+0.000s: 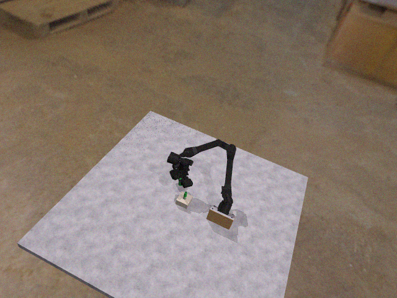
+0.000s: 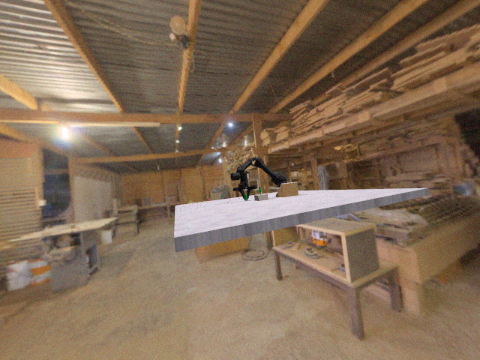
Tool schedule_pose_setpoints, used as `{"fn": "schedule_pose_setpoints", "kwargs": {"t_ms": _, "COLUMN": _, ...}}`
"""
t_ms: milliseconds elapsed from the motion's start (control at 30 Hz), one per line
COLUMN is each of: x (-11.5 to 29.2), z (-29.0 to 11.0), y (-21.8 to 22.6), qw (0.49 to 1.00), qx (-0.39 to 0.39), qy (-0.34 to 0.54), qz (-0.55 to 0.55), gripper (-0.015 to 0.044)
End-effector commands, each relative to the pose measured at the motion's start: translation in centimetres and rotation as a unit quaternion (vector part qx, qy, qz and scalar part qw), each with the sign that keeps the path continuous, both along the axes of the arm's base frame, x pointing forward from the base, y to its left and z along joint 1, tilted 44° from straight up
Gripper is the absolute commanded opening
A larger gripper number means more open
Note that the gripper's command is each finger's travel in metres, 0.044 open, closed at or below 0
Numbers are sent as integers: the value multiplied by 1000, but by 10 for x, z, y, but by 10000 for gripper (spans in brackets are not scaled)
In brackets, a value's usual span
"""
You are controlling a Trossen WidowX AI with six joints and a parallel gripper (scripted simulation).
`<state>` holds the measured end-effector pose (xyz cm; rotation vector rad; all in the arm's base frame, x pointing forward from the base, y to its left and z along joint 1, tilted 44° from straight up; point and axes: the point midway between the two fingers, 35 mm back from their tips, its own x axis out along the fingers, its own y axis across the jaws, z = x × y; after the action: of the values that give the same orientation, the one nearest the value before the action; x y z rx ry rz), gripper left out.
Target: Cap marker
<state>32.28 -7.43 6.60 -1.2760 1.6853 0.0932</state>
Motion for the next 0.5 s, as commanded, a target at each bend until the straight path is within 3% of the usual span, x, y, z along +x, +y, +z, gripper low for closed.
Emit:
{"fn": "schedule_pose_setpoints", "kwargs": {"t_ms": 0, "x": 1, "z": 4, "y": 4, "qw": 1000, "qx": 2, "qy": -4, "qz": -3, "gripper": 0}}
{"fn": "schedule_pose_setpoints", "kwargs": {"t_ms": 467, "x": 0, "z": 32, "y": 32, "qw": 1000, "qx": 1, "qy": -2, "qz": -1, "gripper": 0}}
